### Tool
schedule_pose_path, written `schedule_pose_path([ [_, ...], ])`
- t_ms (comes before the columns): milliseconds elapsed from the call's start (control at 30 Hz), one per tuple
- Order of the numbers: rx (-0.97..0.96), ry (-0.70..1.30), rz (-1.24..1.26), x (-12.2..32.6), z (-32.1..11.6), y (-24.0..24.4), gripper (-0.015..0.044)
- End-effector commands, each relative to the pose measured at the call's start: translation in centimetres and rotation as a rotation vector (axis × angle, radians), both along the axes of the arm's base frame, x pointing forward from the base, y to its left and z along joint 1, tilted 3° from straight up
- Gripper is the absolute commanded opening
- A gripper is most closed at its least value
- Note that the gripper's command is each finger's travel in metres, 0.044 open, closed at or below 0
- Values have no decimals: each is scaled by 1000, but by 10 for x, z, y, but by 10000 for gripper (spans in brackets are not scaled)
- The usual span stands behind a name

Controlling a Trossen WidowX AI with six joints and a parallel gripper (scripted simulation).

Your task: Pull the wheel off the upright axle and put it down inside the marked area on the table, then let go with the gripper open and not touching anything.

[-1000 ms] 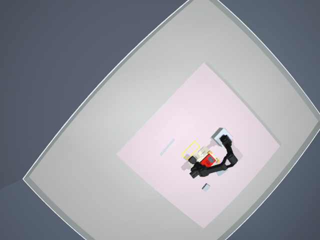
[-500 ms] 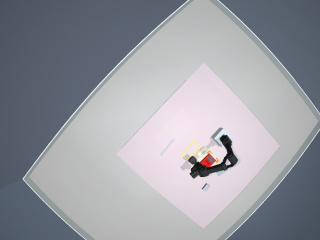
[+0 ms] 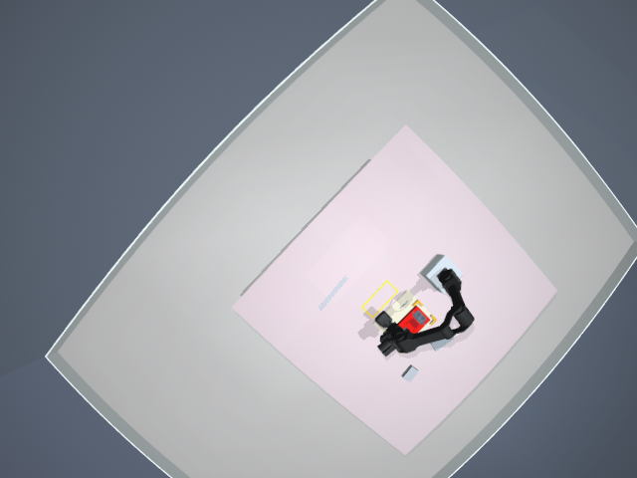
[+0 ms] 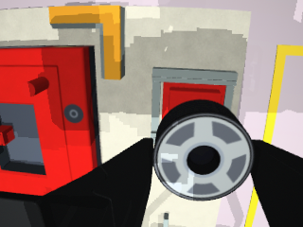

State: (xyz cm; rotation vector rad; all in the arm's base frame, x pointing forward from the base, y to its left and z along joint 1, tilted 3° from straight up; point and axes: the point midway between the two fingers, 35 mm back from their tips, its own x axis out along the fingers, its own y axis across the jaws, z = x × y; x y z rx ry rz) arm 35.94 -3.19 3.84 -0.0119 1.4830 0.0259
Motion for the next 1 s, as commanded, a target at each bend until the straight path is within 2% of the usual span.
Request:
schedule_pose_path([
  [0, 0, 1, -1, 0, 3, 0, 0],
  [967, 0, 0, -2, -1, 13, 0, 0],
])
